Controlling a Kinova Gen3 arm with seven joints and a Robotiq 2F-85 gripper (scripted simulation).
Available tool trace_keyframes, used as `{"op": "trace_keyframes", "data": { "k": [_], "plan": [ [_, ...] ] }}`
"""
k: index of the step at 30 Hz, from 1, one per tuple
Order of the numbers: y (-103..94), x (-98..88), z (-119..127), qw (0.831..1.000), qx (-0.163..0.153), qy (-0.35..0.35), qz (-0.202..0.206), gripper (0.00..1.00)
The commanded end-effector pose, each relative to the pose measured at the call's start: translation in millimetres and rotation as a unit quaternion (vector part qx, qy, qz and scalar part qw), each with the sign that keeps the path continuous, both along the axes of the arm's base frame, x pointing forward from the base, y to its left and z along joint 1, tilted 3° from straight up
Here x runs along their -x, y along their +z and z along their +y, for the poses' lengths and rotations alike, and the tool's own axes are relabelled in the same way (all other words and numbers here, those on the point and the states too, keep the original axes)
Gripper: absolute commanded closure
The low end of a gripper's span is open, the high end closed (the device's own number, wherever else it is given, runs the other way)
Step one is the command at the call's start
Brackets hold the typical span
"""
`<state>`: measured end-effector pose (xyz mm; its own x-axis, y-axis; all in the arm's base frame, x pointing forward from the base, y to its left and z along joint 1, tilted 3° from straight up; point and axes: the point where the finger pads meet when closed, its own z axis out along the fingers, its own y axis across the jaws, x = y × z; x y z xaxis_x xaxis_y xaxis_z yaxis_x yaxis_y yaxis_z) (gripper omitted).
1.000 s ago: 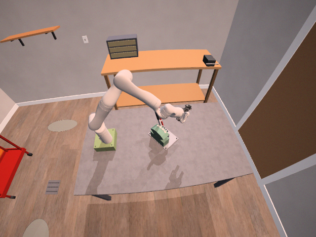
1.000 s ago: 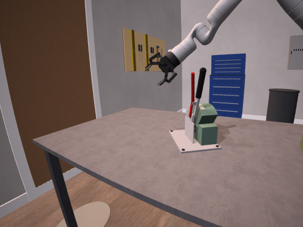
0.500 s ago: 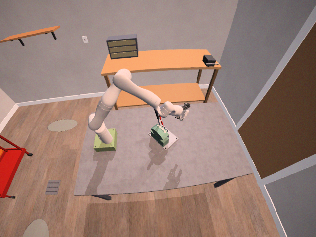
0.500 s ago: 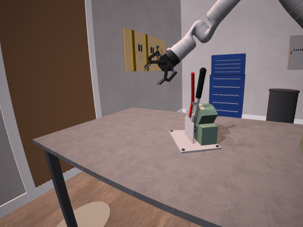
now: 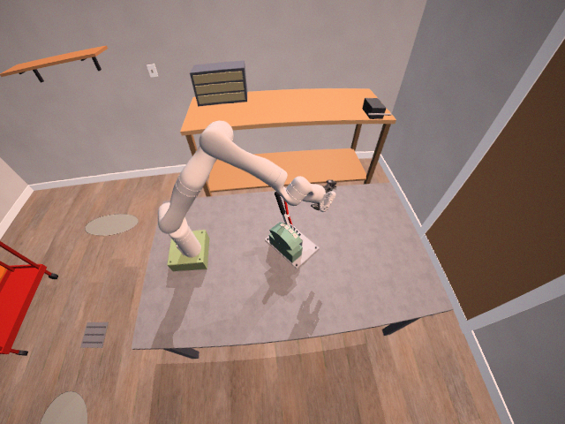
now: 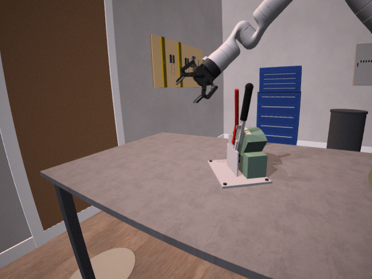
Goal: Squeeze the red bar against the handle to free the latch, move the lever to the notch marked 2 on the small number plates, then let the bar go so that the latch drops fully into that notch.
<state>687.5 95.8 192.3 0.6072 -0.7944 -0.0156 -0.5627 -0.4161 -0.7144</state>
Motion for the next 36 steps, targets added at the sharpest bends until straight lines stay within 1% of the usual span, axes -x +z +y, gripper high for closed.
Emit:
{"op": "trace_keyframes", "data": {
  "k": [1, 2, 3, 5, 11, 12, 13, 19, 20, 28, 29, 36],
  "plan": [
    [5.6, 0.7, 4.9, 1.0, -0.001, 0.006, -0.001, 0.0],
    [5.6, 0.7, 4.9, 1.0, -0.001, 0.006, -0.001, 0.0],
    [9.1, 5.9, 14.9, 1.0, -0.004, 0.012, 0.011, 0.0],
    [8.5, 6.4, 14.6, 1.0, 0.0, 0.017, 0.008, 0.0],
    [7.3, 7.6, 14.1, 1.0, 0.0, 0.017, 0.009, 0.0],
    [10.6, 13.1, 23.5, 1.0, -0.002, 0.022, 0.022, 0.0],
    [10.6, 13.1, 23.5, 0.999, 0.002, 0.028, 0.018, 0.0],
    [8.9, 14.8, 22.7, 0.999, 0.002, 0.027, 0.02, 0.0],
    [12.1, 20.6, 31.6, 0.999, 0.005, 0.037, 0.03, 0.0],
    [10.3, 22.3, 30.8, 0.999, 0.004, 0.036, 0.032, 0.0],
    [13.5, 28.4, 39.1, 0.998, 0.008, 0.046, 0.041, 0.0],
    [11.8, 30.0, 38.3, 0.998, 0.008, 0.045, 0.044, 0.0]
  ]
}}
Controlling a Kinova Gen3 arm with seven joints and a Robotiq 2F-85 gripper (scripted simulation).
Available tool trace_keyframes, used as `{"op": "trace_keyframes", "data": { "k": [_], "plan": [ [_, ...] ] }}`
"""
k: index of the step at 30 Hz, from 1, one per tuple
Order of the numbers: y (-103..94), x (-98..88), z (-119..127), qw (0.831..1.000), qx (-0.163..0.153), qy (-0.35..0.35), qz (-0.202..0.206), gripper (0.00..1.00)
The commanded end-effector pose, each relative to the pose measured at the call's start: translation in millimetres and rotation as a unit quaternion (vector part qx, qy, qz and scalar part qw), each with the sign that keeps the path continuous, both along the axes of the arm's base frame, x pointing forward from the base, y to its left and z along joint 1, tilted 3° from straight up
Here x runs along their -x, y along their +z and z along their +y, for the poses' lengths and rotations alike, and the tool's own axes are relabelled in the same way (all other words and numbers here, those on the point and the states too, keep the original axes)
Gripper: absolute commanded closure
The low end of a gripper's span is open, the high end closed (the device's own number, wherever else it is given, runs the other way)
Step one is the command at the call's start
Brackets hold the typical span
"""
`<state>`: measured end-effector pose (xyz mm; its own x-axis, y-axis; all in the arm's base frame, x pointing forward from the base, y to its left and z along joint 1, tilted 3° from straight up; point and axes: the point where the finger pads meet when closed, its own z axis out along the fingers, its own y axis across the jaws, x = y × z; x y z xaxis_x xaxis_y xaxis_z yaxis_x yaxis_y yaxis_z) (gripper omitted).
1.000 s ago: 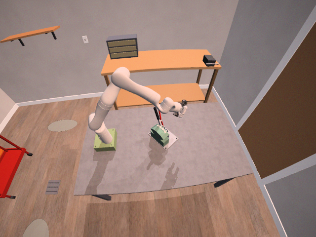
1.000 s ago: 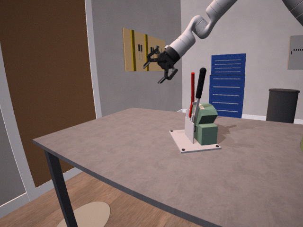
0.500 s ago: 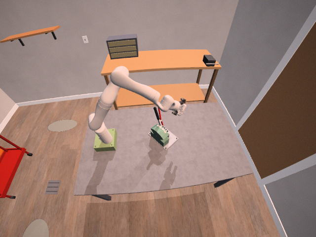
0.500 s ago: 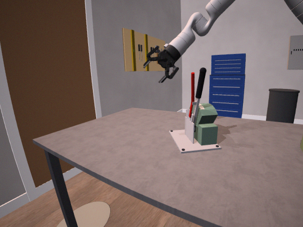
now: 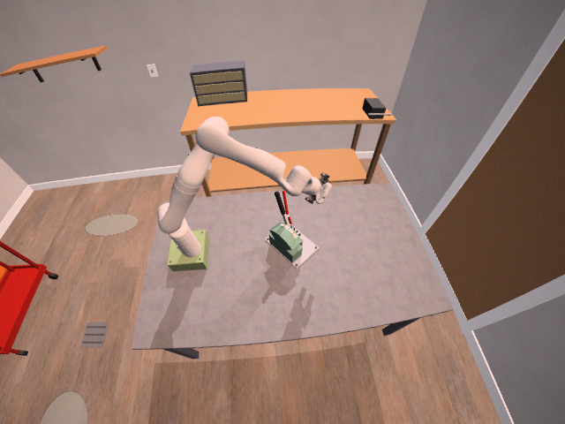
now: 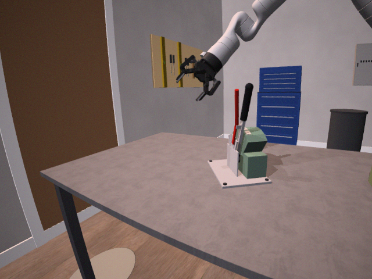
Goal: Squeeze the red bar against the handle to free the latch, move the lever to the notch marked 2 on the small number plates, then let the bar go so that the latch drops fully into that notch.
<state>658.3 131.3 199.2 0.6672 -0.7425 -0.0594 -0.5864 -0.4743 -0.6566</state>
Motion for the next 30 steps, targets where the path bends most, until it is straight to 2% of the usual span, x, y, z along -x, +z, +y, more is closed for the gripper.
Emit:
{"op": "trace_keyframes", "data": {
  "k": [1, 9, 10, 17, 18, 26, 27, 30],
  "plan": [
    [8.0, 7.2, 10.4, 1.0, 0.004, 0.014, 0.009, 0.0],
    [6.3, 8.8, 9.6, 1.0, 0.003, 0.012, 0.012, 0.0],
    [9.3, 15.3, 16.6, 1.0, 0.008, 0.021, 0.021, 0.0],
    [7.6, 16.9, 15.8, 0.999, 0.008, 0.02, 0.024, 0.0],
    [10.6, 23.5, 22.2, 0.999, 0.014, 0.029, 0.034, 0.0],
    [9.0, 25.2, 21.4, 0.999, 0.013, 0.027, 0.036, 0.0],
    [11.9, 31.9, 27.1, 0.998, 0.019, 0.035, 0.046, 0.0],
    [10.7, 33.1, 26.5, 0.998, 0.019, 0.034, 0.048, 0.0]
  ]
}}
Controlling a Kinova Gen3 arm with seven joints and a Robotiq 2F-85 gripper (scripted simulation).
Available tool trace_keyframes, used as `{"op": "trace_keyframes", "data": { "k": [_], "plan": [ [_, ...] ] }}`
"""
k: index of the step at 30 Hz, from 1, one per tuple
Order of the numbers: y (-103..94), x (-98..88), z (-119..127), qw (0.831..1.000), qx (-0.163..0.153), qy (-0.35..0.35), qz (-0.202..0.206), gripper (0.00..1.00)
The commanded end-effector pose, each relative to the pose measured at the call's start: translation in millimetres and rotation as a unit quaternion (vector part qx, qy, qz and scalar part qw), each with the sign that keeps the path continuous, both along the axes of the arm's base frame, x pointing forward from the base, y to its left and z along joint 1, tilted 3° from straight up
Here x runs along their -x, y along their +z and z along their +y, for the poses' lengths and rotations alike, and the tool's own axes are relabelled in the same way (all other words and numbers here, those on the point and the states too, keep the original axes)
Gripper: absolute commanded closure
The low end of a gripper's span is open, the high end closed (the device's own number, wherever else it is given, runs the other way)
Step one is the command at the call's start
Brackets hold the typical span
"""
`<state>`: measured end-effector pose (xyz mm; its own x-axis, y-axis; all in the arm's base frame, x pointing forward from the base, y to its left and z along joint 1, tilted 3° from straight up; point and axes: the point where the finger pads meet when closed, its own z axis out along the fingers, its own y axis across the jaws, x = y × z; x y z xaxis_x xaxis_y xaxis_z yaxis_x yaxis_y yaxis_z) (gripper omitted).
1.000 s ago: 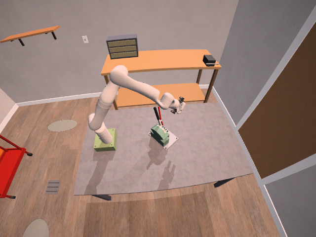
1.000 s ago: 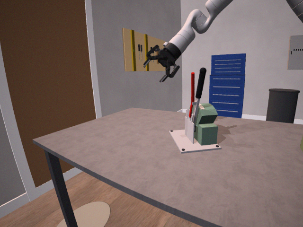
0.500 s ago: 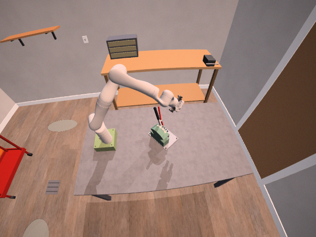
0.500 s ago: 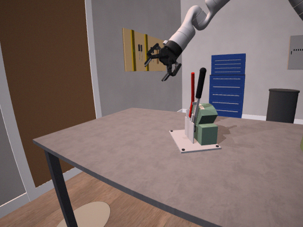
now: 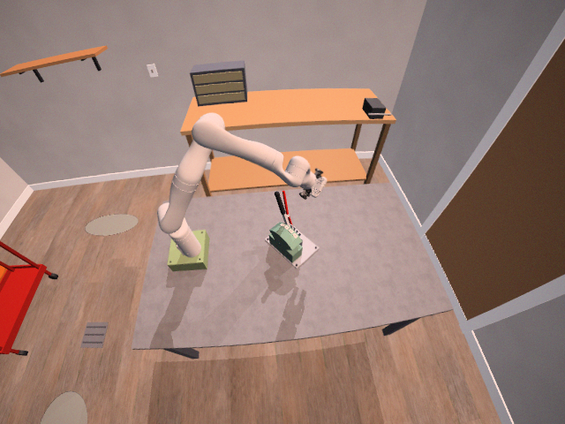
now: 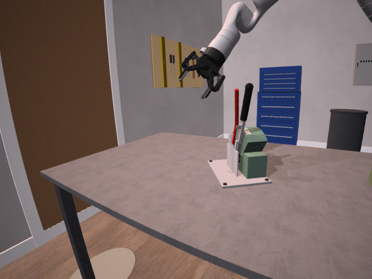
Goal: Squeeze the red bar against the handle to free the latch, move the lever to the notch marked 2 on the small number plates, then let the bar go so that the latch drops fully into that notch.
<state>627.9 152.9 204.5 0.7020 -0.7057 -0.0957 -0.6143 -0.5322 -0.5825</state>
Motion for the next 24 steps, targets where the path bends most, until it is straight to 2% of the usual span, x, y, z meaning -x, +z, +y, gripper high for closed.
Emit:
{"op": "trace_keyframes", "data": {
  "k": [1, 4, 5, 13, 14, 21, 22, 24],
  "plan": [
    [5.1, 3.0, 4.7, 1.0, 0.0, 0.005, 0.002, 0.0],
    [5.0, 3.0, 4.7, 1.0, 0.0, 0.005, 0.002, 0.0],
    [7.9, 9.8, 9.7, 1.0, 0.007, 0.012, 0.012, 0.0],
    [6.4, 11.4, 8.9, 1.0, 0.007, 0.011, 0.015, 0.0],
    [9.3, 18.1, 13.2, 0.999, 0.014, 0.017, 0.025, 0.0],
    [7.8, 19.7, 12.5, 0.999, 0.014, 0.016, 0.027, 0.0],
    [10.7, 26.4, 16.2, 0.999, 0.022, 0.022, 0.037, 0.0],
    [10.2, 26.9, 15.9, 0.999, 0.022, 0.021, 0.037, 0.0]
  ]
}}
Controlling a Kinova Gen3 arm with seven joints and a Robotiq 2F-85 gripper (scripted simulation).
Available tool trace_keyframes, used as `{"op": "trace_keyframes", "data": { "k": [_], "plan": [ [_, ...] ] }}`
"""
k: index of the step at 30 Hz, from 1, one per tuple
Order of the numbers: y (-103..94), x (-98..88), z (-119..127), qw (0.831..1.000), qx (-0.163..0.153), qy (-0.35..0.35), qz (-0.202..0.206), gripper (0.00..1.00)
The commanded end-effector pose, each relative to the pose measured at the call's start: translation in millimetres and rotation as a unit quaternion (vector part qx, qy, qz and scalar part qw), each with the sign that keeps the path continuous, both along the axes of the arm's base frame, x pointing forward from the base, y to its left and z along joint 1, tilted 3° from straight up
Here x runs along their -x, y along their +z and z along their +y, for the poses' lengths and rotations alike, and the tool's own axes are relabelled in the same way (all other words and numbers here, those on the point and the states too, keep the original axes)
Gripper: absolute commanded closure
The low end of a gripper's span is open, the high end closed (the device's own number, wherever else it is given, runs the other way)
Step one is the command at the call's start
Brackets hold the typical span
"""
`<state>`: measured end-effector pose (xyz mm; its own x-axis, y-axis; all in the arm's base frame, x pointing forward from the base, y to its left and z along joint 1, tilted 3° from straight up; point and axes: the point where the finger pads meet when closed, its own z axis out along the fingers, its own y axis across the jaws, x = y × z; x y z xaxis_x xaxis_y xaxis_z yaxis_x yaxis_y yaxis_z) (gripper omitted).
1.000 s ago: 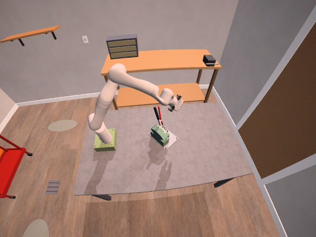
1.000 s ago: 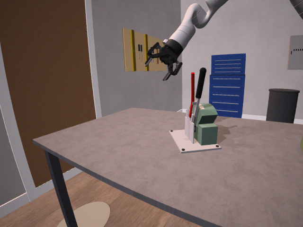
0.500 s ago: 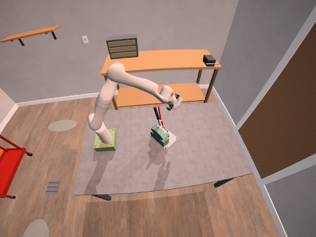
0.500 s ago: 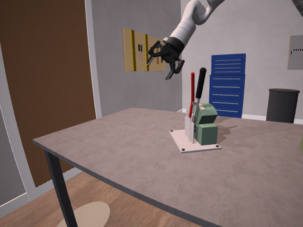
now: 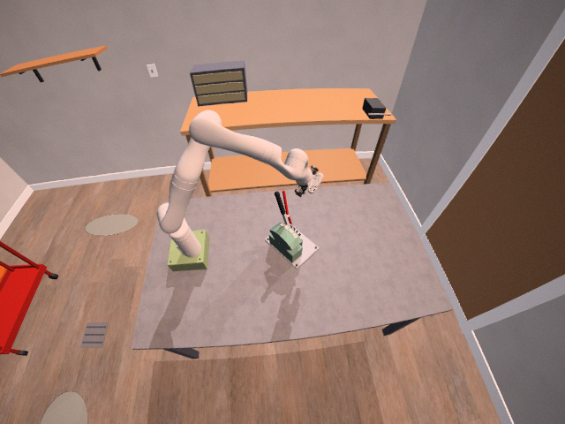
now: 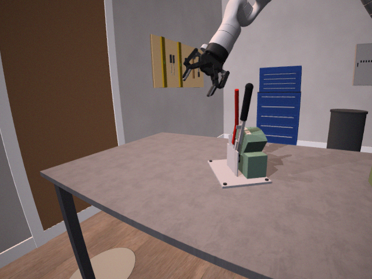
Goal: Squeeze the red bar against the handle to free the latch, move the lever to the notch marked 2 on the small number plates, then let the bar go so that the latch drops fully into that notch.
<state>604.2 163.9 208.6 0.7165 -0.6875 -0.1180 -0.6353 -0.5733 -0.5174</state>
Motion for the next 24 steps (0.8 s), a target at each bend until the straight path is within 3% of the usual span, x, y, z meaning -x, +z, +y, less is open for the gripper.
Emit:
{"op": "trace_keyframes", "data": {
  "k": [1, 24],
  "plan": [
    [5.4, 3.9, 4.6, 1.0, 0.002, 0.005, 0.003, 0.0],
    [11.4, 26.7, 10.5, 0.999, 0.028, 0.015, 0.036, 0.0]
  ]
}}
